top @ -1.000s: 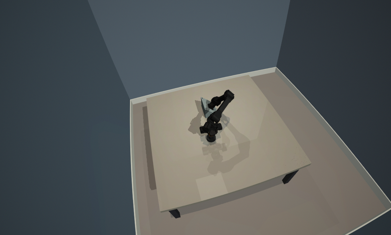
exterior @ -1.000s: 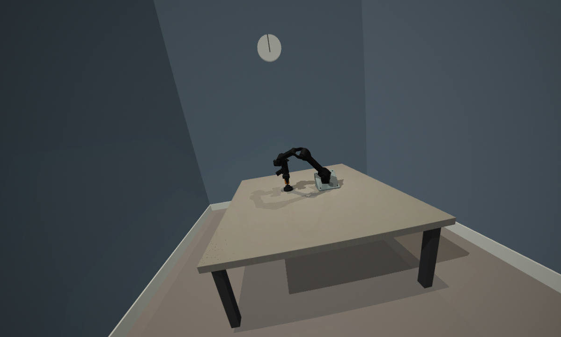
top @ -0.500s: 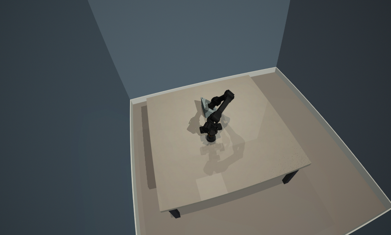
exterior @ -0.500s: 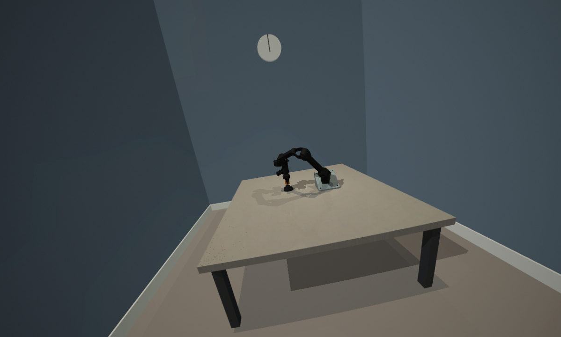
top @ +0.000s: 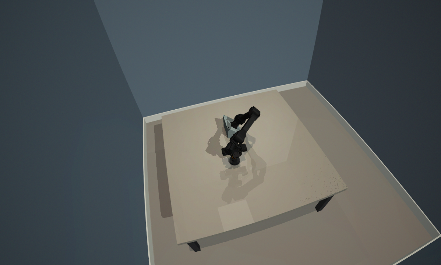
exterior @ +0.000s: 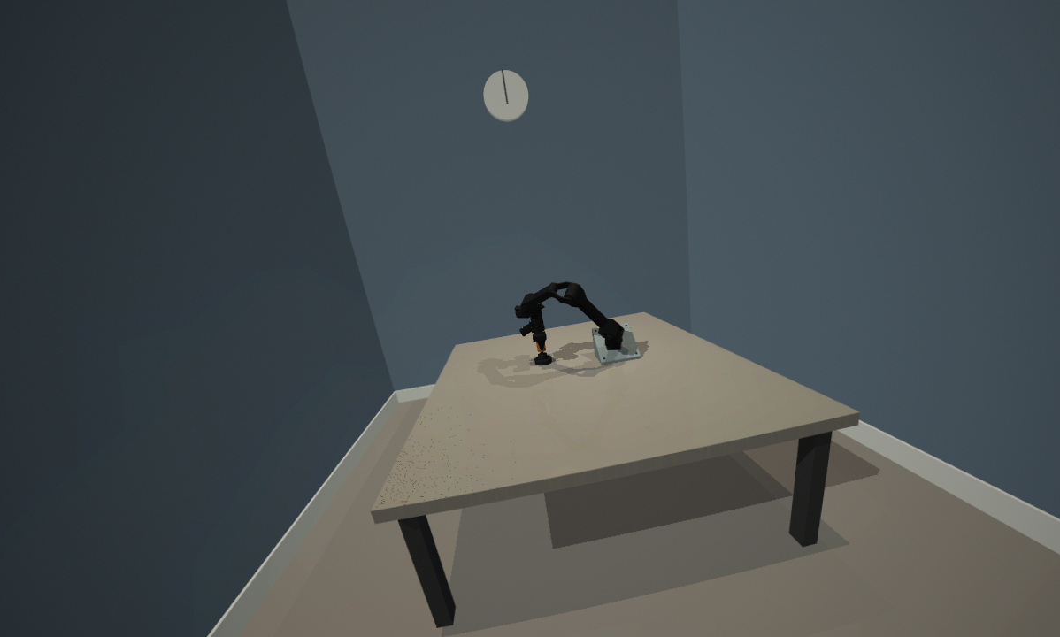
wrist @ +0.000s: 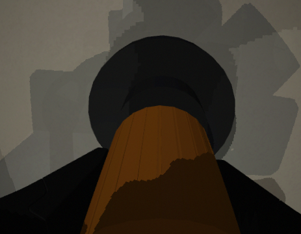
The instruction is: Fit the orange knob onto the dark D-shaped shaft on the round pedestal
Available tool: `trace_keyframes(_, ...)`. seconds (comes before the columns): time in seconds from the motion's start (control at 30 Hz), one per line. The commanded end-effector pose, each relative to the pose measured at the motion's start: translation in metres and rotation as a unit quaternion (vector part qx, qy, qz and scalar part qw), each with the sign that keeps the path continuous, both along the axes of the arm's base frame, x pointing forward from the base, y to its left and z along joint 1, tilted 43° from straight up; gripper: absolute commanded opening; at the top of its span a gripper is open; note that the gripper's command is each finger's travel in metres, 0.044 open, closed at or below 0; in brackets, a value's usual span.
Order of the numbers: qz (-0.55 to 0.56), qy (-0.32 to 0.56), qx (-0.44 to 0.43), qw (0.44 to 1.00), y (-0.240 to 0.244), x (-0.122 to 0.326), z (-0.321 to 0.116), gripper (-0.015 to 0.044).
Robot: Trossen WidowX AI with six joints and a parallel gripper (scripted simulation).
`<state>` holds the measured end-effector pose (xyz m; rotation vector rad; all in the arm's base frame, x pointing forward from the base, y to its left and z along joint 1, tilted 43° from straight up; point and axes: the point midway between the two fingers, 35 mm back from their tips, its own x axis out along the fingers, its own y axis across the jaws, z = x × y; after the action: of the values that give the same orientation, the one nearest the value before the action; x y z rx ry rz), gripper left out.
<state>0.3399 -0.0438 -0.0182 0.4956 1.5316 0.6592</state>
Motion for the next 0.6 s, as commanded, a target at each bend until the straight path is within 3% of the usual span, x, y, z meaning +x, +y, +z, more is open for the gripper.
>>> trace_keyframes(0.0, 0.025, -0.029, 0.003, 0.999, -0.0019, 0.0038, 0.0031, 0.0)
trace_keyframes(0.13, 0.071, -0.07, 0.007, 0.995, -0.0029, 0.0051, 0.0029, 0.0)
trace_keyframes(0.57, 0.071, -0.07, 0.008, 0.995, -0.0004, 0.0025, -0.0006, 0.0)
